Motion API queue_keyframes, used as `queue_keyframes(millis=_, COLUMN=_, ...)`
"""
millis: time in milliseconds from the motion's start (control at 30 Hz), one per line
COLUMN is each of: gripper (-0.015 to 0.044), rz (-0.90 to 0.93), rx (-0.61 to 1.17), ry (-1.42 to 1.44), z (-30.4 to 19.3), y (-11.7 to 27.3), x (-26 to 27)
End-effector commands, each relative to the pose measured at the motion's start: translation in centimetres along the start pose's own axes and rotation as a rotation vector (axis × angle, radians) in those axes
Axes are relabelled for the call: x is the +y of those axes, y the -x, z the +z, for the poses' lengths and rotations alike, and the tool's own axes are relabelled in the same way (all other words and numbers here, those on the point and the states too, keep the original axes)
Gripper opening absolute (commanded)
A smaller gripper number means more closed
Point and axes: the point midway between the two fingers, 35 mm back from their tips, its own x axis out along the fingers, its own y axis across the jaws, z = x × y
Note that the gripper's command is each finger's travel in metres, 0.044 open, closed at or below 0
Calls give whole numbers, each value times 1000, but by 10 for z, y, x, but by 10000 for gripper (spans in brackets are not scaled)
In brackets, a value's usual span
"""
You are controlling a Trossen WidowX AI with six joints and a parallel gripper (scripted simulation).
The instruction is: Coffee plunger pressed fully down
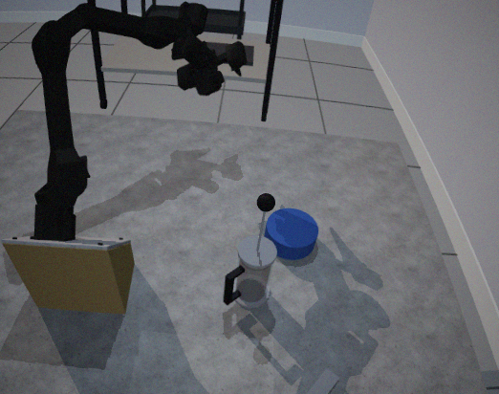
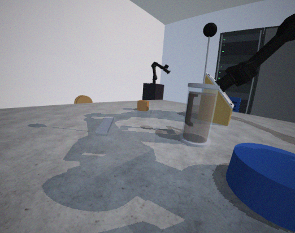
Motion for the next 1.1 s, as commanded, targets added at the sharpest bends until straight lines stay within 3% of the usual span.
queue_keyframes(millis=0, gripper=426, rz=2, rx=-4, ry=11, z=2, y=0, x=2)
queue_keyframes(millis=200, gripper=440, rz=53, rx=-77, ry=147, z=38, y=3, x=32)
queue_keyframes(millis=400, gripper=440, rz=83, rx=-218, ry=510, z=117, y=26, x=94)
queue_keyframes(millis=700, gripper=440, rz=57, rx=-416, ry=990, z=228, y=104, x=161)
queue_keyframes(millis=1067, gripper=440, rz=-13, rx=-587, ry=1453, z=324, y=222, x=179)
